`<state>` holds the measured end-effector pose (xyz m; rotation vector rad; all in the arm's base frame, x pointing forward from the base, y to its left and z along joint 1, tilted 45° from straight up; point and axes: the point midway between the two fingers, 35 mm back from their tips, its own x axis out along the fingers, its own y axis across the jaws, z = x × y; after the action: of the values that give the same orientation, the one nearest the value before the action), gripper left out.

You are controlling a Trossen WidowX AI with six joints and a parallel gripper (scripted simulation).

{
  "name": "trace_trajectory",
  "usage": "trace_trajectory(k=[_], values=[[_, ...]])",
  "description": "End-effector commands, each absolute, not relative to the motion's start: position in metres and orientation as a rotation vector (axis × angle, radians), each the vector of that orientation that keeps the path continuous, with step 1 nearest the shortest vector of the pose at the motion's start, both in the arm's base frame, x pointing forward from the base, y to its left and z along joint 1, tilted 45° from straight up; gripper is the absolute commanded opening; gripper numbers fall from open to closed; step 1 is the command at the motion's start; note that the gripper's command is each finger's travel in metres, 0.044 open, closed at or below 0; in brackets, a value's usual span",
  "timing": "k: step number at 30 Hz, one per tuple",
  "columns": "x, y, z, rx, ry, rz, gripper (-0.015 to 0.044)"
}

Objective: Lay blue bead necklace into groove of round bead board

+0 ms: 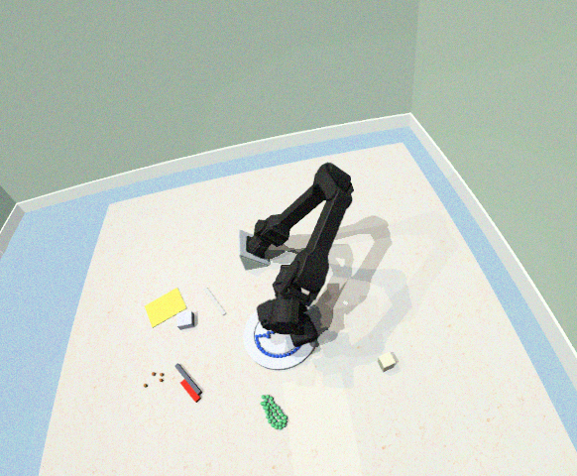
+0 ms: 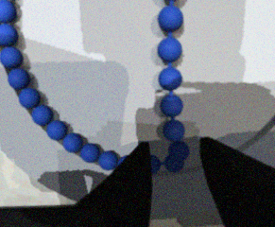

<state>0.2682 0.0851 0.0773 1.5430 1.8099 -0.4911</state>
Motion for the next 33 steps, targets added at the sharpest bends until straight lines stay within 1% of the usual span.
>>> trace_trajectory(k=[1, 3, 4, 33], values=[[0.2683, 0.0849, 0.0774, 1.543, 1.81, -0.491, 0.0067], [0.2683, 0.0849, 0.0774, 1.543, 1.81, -0.491, 0.0015], [0.2683, 0.0849, 0.0774, 1.543, 1.81, -0.491, 0.0], [0.2683, 0.0849, 0.0774, 1.543, 1.81, -0.491, 0.0]])
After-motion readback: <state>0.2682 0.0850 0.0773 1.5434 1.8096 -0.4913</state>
